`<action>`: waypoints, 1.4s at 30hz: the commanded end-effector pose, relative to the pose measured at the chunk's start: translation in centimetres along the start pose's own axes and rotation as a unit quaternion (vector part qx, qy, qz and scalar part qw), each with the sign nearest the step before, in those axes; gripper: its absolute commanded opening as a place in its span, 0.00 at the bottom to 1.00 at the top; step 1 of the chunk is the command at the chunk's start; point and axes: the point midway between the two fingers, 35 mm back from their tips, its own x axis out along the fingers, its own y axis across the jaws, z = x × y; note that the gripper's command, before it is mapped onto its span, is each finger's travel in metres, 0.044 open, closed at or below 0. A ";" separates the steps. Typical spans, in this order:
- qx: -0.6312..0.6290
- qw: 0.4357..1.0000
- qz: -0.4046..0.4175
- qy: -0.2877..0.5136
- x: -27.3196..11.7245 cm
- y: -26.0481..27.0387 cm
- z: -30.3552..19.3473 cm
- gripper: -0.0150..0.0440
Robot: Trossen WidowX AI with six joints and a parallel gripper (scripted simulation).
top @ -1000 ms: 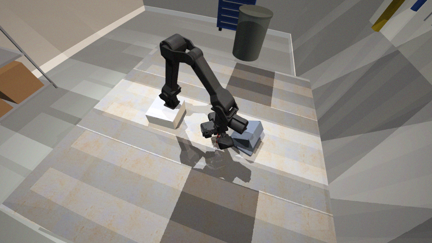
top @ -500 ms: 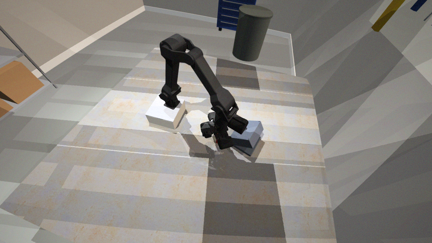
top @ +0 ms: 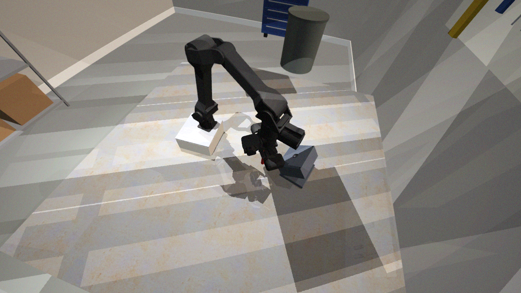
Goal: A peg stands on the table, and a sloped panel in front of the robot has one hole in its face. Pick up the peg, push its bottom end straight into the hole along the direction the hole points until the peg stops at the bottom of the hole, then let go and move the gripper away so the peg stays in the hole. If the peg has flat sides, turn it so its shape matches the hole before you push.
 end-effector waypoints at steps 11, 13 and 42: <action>-0.024 0.999 0.028 0.010 -1.9 -0.4 -0.6 0.25; -0.032 0.999 0.035 0.013 -2.0 -0.4 -0.7 0.25; -0.140 0.980 0.131 0.045 -3.9 -2.0 -3.3 0.25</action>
